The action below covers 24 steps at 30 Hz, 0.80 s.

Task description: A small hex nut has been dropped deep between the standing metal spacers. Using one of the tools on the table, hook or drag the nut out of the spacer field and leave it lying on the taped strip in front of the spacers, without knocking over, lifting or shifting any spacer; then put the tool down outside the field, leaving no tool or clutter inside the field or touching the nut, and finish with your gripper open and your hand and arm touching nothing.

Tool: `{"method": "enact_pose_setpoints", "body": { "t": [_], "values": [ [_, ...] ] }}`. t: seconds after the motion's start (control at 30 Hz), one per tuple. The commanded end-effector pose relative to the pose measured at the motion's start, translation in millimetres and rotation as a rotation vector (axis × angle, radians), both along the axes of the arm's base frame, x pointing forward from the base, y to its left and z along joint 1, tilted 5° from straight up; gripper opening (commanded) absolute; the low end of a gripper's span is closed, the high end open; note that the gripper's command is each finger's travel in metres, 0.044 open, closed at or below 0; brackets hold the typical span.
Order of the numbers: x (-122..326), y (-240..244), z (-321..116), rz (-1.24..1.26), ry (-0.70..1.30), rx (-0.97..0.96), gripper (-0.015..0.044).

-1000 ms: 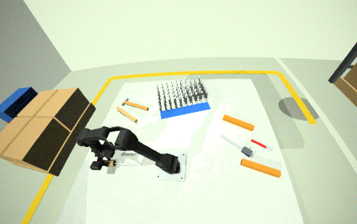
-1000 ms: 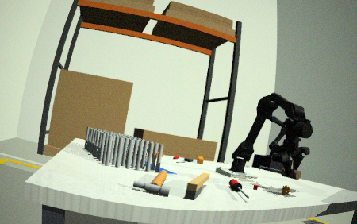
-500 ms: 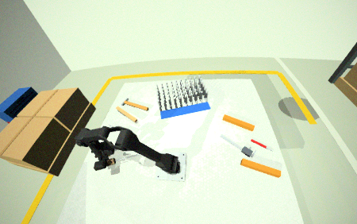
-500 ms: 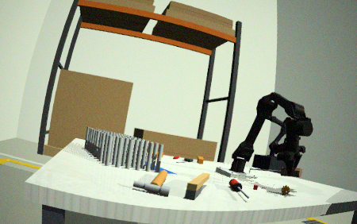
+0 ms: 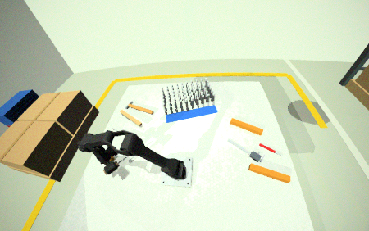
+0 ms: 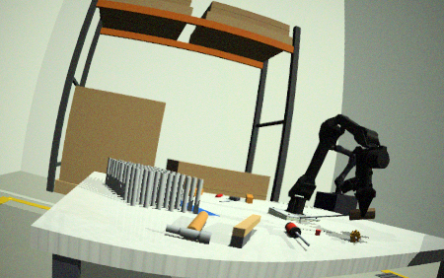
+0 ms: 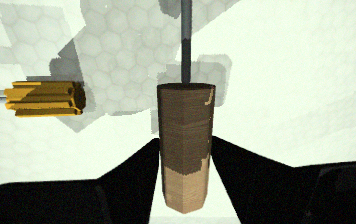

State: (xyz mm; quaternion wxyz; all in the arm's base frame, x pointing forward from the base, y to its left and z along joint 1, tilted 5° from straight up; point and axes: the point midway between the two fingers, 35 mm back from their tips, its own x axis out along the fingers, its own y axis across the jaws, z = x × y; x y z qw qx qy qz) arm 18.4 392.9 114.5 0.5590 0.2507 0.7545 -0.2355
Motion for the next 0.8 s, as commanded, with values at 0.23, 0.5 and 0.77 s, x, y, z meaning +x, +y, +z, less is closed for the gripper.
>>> {"method": "enact_pose_setpoints", "body": {
  "t": [0.23,0.5,0.77],
  "values": [
    [-0.2,-0.3,1.7,0.358,-0.072,0.114,0.0000],
    [-0.7,-0.5,1.2,0.621,-0.126,0.187,0.0000],
    [-1.2,-0.7,0.8,0.884,-0.181,0.255,0.0000]
  ]
}}
